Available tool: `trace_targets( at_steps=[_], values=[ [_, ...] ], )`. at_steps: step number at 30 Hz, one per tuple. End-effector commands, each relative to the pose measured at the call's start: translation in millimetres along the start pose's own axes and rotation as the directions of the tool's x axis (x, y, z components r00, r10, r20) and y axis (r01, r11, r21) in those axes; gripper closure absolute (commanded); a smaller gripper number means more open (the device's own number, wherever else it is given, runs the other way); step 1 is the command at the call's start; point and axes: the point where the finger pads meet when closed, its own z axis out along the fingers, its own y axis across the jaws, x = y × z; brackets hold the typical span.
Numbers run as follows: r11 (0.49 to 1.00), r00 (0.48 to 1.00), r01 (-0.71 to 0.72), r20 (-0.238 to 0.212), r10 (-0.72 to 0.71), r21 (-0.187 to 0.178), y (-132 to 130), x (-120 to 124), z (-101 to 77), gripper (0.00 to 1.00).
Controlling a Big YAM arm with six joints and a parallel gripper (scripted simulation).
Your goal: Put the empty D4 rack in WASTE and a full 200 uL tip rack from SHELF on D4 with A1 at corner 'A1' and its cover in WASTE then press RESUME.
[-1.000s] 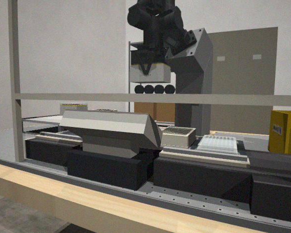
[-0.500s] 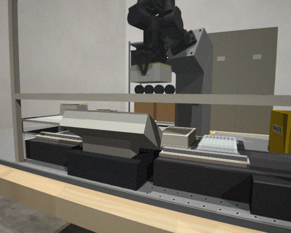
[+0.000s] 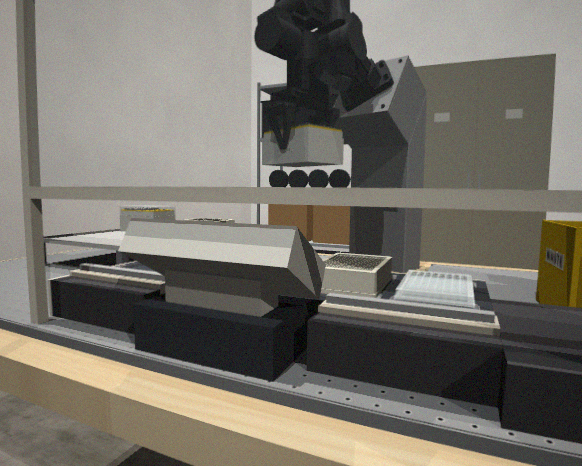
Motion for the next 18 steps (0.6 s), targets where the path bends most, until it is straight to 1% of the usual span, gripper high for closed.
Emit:
trace_targets(
  at_steps=[1, 2, 11, 13, 18],
  values=[
    [0.997, 0.997, -0.082, 0.0, 0.082, 0.016, -7.0, 0.0, -2.2, 1.0],
    [0.997, 0.997, -0.082, 0.0, 0.082, 0.016, -7.0, 0.0, -2.3, 1.0],
    [0.966, 0.966, -0.259, 0.003, 0.259, 0.016, -7.1, 0.2, -2.2, 1.0],
    [0.966, 0.966, -0.259, 0.003, 0.259, 0.016, -7.1, 0.2, -2.2, 1.0],
    [0.935, 0.935, -0.354, 0.004, 0.354, 0.016, -7.1, 0.2, -2.3, 1.0]
  ],
)
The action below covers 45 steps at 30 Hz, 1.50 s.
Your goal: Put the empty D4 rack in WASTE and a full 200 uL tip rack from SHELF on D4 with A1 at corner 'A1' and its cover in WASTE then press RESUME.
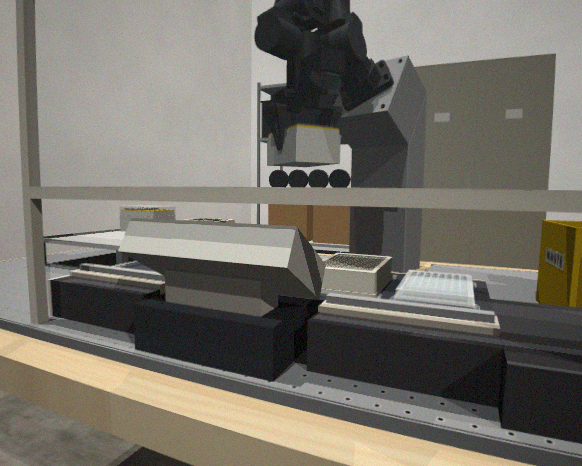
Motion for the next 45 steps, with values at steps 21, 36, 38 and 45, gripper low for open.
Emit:
trace_targets(
  at_steps=[21, 36, 38, 45],
  values=[
    [0.946, 0.946, -0.324, 0.015, 0.324, 0.015, -9.9, -4.2, -3.1, 1.0],
    [0.881, 0.881, -0.473, 0.023, 0.472, 0.031, -46.9, 25.8, -4.8, 1.0],
    [0.86, 0.86, -0.51, 0.023, 0.509, 0.03, -53.3, 34.0, -4.6, 1.0],
    [0.792, 0.792, -0.61, 0.024, 0.61, 0.028, -64.0, 48.0, -4.5, 1.0]
  ],
)
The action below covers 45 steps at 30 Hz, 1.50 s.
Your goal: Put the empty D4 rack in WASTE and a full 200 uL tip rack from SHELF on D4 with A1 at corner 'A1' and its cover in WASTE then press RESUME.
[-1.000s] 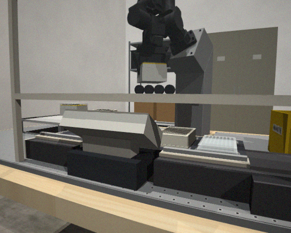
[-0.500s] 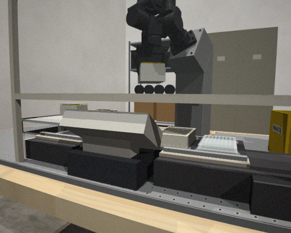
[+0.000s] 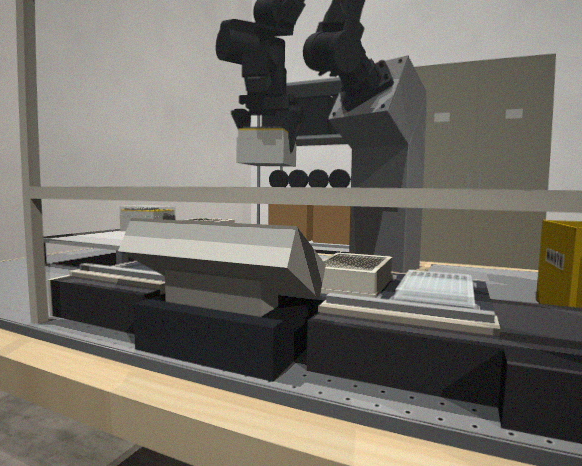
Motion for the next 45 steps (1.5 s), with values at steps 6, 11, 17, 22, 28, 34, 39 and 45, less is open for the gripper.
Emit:
trace_targets(
  at_steps=[6, 11, 17, 22, 28, 34, 39, 45],
  values=[
    [0.993, 0.992, -0.119, 0.042, 0.119, -0.005, -3.6, -17.1, -1.7, 1.0],
    [0.975, 0.975, -0.221, 0.037, 0.221, -0.007, -4.2, -15.7, -1.8, 1.0],
    [0.975, 0.974, -0.223, 0.036, 0.224, -0.012, -8.8, -30.3, -2.5, 1.0],
    [0.974, 0.974, -0.225, 0.035, 0.225, -0.013, -12.8, -49.8, -2.8, 1.0],
    [0.974, 0.973, -0.227, 0.03, 0.227, -0.016, -18.5, -78.2, -3.3, 1.0],
    [0.974, 0.973, -0.227, 0.028, 0.228, -0.017, -23.7, -102.5, -3.7, 1.0],
    [0.974, 0.973, -0.228, 0.028, 0.228, -0.017, -28.2, -122.2, -4.1, 1.0],
    [0.973, 0.973, -0.228, 0.029, 0.229, -0.017, -35.0, -152.0, -4.7, 1.0]
  ],
)
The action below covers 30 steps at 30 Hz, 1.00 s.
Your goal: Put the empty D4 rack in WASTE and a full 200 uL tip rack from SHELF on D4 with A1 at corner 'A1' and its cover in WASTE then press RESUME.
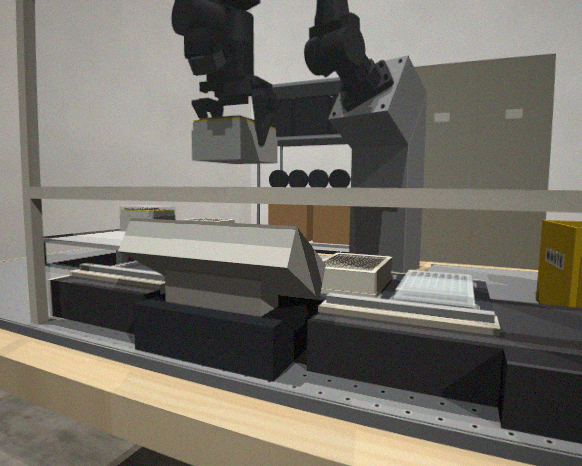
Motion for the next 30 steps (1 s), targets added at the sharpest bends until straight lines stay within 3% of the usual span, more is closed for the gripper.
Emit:
trace_targets(
  at_steps=[1, 8, 11, 14, 22, 25, 30],
  values=[
    [1.0, 0.999, -0.024, 0.036, 0.024, 0.001, -5.3, -38.6, -6.5, 1.0],
    [1.0, 0.999, -0.024, 0.037, 0.024, 0.001, -5.7, -64.0, -7.2, 1.0],
    [1.0, 0.999, -0.02, 0.043, 0.02, 0.01, -7.6, -59.2, -8.3, 1.0],
    [0.999, 0.998, -0.034, 0.059, 0.032, 0.018, -12.4, -69.2, -13.6, 1.0],
    [0.999, 0.999, -0.031, 0.04, 0.03, 0.011, -10.5, -67.5, -7.9, 1.0],
    [0.999, 0.998, -0.033, 0.059, 0.032, 0.016, -12.5, -71.4, -13.8, 1.0],
    [0.999, 0.998, -0.031, 0.047, 0.031, 0.012, -11.6, -70.1, -10.4, 1.0]
  ],
)
